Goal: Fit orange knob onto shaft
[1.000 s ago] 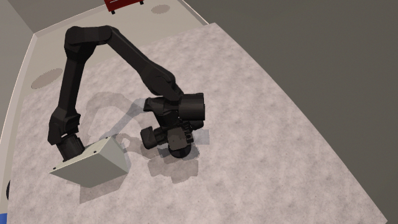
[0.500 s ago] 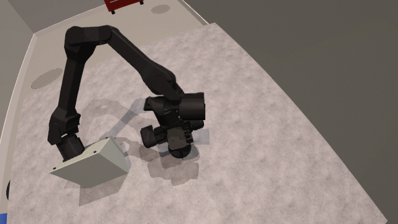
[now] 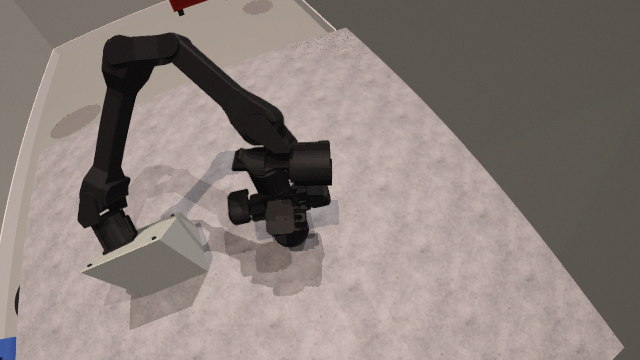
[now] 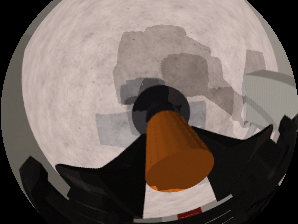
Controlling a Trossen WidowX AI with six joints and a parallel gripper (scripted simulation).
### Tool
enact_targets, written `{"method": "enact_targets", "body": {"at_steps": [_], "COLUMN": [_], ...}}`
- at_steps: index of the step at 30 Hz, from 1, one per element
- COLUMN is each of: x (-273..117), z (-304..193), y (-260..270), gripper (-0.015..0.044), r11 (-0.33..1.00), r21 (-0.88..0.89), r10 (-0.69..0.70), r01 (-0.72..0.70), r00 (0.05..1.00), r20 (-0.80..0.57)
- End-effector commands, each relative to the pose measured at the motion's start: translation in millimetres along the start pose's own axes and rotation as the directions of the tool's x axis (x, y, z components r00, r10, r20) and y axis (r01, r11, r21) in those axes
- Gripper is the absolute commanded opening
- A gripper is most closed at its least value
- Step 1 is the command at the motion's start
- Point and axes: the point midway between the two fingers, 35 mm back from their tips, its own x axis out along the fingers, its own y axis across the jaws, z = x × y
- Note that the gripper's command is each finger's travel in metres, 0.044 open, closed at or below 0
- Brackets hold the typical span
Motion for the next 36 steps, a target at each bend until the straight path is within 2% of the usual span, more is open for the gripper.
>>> {"method": "enact_targets", "body": {"at_steps": [1, 30, 36], "x": [0.0, -2.5, -3.1], "z": [1.2, 2.4, 3.2], "y": [-1.3, -1.2, -0.7], "gripper": [0.0, 0.0, 0.0], "r11": [1.0, 1.0, 0.985], "r21": [0.008, 0.008, 0.174], "r10": [0.003, 0.003, 0.003], "r01": [-0.003, -0.003, -0.003], "r00": [1.0, 1.0, 1.0], "r20": [0.003, 0.003, 0.003]}}
